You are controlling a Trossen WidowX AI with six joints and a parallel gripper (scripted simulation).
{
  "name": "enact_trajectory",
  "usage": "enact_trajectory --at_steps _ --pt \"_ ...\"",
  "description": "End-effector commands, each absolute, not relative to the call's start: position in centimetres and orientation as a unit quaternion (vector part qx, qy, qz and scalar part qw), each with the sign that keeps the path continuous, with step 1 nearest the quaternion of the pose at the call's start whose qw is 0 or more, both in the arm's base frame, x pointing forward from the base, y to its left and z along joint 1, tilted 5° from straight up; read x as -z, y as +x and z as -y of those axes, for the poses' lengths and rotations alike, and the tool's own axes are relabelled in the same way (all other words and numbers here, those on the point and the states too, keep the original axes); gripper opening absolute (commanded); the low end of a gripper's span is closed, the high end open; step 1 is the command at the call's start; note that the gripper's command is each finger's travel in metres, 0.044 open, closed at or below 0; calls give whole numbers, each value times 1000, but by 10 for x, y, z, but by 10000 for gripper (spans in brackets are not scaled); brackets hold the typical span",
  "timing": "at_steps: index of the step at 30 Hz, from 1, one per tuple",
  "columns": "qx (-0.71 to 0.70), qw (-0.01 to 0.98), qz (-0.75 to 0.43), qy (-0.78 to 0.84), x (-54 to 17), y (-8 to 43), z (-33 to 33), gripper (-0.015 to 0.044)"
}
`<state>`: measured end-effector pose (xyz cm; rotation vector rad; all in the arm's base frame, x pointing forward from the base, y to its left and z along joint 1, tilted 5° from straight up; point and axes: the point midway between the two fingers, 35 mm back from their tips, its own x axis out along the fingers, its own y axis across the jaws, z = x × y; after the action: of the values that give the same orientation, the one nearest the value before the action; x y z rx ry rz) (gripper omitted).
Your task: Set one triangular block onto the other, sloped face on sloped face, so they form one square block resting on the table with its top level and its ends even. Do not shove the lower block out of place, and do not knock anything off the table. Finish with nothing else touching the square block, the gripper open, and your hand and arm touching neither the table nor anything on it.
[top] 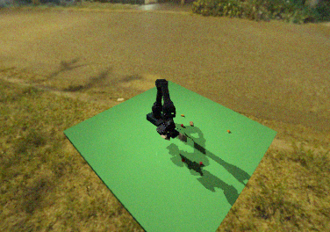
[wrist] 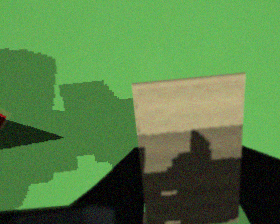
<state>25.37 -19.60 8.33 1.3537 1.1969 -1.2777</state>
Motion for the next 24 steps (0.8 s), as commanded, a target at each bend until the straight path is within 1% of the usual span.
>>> enact_trajectory --at_steps 1,24 --pt "515 462 -489 531 -90 262 180 0" --pt "510 461 -486 540 -119 301 84 0"
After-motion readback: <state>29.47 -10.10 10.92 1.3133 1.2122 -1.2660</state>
